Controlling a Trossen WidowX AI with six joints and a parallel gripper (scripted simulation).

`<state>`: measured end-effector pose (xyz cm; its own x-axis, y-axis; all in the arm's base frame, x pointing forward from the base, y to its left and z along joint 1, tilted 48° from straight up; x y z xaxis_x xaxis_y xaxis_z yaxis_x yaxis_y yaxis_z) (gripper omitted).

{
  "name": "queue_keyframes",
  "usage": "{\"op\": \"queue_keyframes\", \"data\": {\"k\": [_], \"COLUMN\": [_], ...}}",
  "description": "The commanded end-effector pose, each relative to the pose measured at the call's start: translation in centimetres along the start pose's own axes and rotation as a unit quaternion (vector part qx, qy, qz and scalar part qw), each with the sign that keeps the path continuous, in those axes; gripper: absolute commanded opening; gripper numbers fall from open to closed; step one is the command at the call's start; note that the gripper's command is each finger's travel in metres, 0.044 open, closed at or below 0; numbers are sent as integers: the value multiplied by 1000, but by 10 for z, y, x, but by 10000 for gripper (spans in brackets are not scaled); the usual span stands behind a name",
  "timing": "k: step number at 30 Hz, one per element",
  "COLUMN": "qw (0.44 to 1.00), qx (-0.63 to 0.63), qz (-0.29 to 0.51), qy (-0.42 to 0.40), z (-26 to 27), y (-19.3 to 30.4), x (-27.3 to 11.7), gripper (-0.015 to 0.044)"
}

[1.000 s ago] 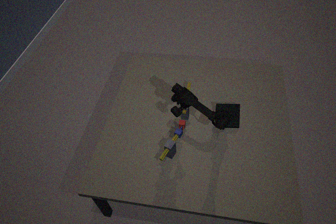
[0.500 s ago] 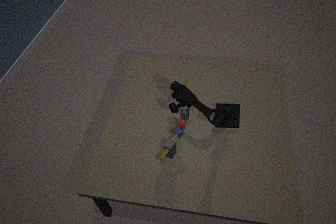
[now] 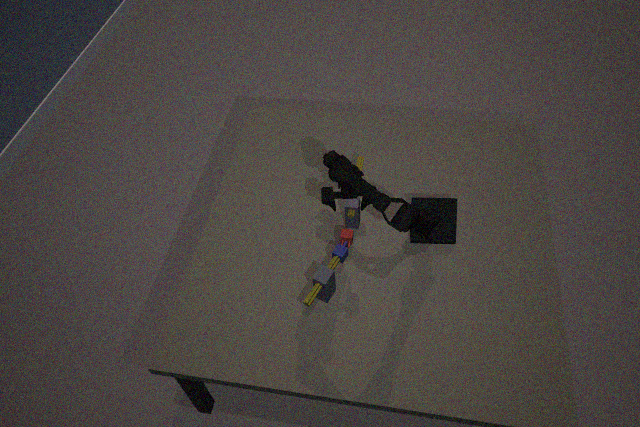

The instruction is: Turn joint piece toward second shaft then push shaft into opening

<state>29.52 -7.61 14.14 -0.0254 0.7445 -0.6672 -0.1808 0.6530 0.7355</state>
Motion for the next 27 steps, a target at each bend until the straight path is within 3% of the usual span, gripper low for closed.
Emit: {"op": "queue_keyframes", "data": {"k": [1, 14, 27], "qw": [998, 994, 994], "qx": [66, 104, -107], "qz": [22, 33, 19], "qy": [11, 19, 13], "z": [-3, -4, 0], "y": [-10, -17, -80], "x": [11, 18, 3], "gripper": [440, 440, 440]}}
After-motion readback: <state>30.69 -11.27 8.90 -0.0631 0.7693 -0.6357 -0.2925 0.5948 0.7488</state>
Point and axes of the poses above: the point midway between the two fingers, 35 mm back from their tips, its own x axis out along the fingers, its own z axis across the jaws, y = z × x, the point moved 4 cm from there along -x, back along the fingers, and after that the axes turned 1 degree about x, right-handed, at the moved point
